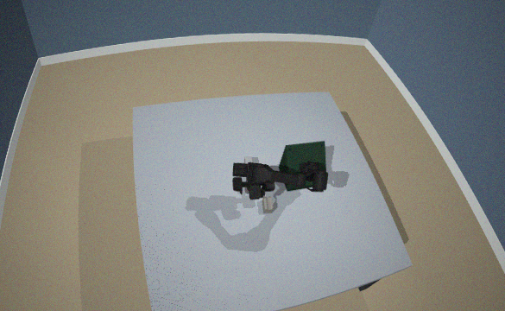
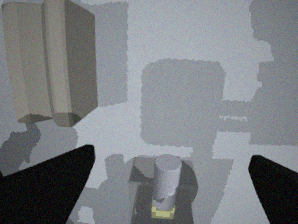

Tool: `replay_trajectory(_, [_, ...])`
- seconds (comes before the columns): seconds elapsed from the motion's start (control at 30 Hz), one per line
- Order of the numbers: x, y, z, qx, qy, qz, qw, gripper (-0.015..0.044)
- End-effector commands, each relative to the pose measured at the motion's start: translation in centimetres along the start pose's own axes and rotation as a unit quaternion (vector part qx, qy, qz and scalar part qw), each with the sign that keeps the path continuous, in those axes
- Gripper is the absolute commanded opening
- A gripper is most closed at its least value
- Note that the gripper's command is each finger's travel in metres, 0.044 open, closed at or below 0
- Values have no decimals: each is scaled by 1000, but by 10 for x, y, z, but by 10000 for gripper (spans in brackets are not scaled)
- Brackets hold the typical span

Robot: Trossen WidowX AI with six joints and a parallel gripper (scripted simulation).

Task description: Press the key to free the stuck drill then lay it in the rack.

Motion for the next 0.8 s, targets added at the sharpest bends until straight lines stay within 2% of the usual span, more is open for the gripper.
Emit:
replay_trajectory(0.0, [-2, 7, 1, 3, 3, -1, 1000, 440])
replay_trajectory(0.5, [-7, 27, 1, 3, 3, -2, 1000, 440])
replay_trajectory(0.77, [-6, 24, 0, 2, 1, 0, 1000, 230])
Point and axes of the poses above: the point midway between the two fingers, 35 mm back from their tips, its own y axis out along the fingers, its own z axis across the jaws, x = y × z, the point moved 6 cm from there along -y, back along the fingers, and after that the axes turned 12 degrees about y, right-handed, at the moved point
